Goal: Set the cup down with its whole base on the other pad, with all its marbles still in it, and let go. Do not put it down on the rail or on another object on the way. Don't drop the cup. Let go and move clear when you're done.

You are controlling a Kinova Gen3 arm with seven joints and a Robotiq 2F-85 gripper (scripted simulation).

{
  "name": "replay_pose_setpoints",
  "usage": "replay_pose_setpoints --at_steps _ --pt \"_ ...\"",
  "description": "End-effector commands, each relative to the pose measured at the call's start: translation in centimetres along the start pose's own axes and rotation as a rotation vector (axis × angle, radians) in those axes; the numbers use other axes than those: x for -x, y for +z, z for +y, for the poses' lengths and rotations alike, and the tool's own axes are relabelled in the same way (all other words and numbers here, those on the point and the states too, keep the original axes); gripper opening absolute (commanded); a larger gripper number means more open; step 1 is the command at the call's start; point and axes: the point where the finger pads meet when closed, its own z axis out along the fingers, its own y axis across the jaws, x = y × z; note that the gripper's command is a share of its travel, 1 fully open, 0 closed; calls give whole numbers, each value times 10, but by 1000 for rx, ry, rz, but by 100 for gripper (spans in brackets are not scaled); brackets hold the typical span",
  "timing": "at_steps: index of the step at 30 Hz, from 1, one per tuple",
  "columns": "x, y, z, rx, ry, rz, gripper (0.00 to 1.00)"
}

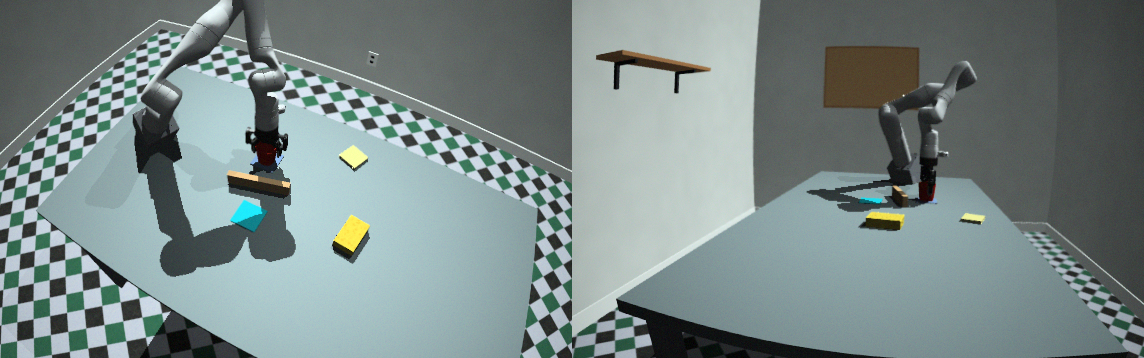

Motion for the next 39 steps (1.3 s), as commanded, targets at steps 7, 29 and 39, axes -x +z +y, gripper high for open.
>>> replay_pose_setpoints --at_steps 7,29,39 --pt "0 0 0 1 0 1 86" --pt "0 0 0 1 0 1 83" --pt "0 0 0 1 0 1 82"
